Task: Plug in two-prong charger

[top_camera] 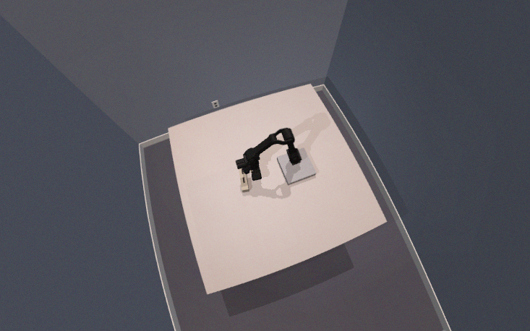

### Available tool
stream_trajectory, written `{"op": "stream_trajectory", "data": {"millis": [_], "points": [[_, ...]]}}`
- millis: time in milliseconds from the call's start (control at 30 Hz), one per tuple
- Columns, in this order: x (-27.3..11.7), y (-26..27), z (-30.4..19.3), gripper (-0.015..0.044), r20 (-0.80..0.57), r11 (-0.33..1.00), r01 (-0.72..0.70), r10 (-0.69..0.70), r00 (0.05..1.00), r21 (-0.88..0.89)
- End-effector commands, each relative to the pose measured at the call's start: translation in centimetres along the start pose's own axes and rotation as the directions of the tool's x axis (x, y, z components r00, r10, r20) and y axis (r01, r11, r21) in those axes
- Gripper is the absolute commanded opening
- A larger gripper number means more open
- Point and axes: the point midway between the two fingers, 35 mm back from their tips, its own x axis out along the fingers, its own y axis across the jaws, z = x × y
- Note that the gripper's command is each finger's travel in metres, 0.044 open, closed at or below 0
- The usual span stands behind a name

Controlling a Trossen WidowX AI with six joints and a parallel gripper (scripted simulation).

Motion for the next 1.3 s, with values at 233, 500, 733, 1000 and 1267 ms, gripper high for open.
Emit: {"op": "stream_trajectory", "data": {"millis": [233, 500, 733, 1000, 1267], "points": [[0.0, 0.0, 1.7, 0.0, 0.009, 1.0, 0.003, -0.003, 1.0, -0.006], [0.1, 0.0, 2.2, 0.0, 0.01, 1.0, 0.003, -0.003, 1.0, -0.007], [0.0, 0.0, 2.2, 0.0, 0.01, 1.0, 0.003, -0.003, 1.0, -0.007], [0.0, 0.0, 2.2, 0.0, 0.01, 1.0, 0.003, -0.003, 1.0, -0.007], [0.0, 0.0, 2.3, 0.0, 0.01, 1.0, 0.003, -0.003, 1.0, -0.007]]}}
